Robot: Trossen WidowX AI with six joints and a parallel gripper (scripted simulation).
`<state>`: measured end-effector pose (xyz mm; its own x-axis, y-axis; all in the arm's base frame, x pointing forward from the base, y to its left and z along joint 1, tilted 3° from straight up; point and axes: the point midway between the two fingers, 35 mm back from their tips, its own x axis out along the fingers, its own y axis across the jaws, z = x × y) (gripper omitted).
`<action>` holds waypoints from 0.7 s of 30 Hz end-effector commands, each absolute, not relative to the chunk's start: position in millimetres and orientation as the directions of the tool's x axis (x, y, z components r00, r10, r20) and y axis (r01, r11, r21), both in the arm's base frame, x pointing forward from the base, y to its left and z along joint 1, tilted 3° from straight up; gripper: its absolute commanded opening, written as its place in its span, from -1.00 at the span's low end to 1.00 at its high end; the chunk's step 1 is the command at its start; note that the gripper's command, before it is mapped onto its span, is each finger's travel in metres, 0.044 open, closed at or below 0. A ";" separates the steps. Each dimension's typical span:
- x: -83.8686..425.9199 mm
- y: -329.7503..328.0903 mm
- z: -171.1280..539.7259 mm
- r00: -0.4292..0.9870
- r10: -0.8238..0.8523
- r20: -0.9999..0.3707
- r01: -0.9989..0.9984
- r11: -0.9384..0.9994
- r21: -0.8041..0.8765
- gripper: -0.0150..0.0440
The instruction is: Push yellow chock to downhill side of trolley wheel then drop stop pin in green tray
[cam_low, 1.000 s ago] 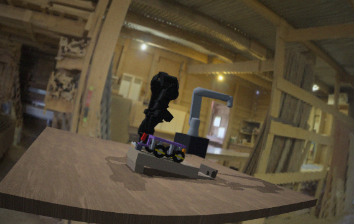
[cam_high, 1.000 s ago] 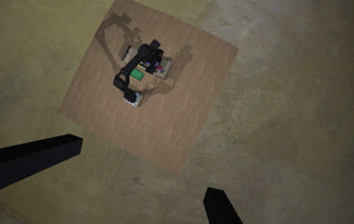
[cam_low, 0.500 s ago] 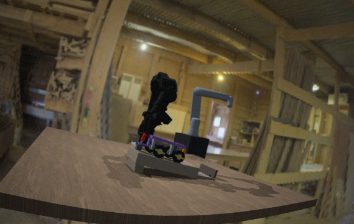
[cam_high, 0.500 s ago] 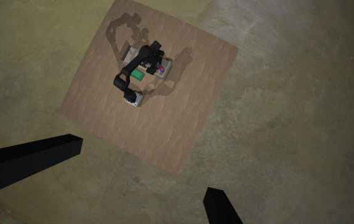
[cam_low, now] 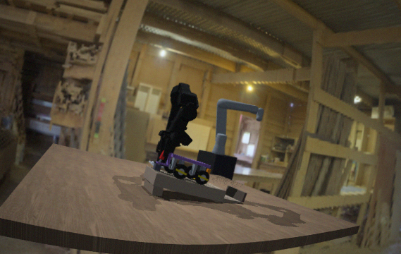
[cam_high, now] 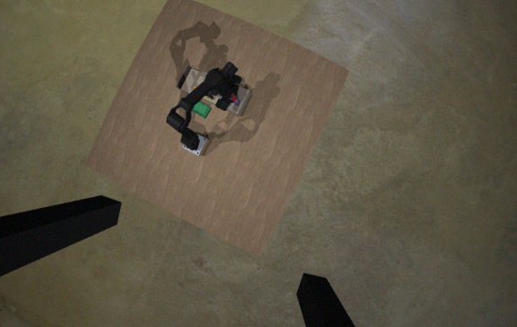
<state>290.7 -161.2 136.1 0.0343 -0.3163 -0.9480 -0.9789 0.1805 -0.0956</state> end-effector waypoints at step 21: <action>289.8 -165.3 120.9 0.030 -0.316 -0.948 -0.979 0.181 -0.091 -0.38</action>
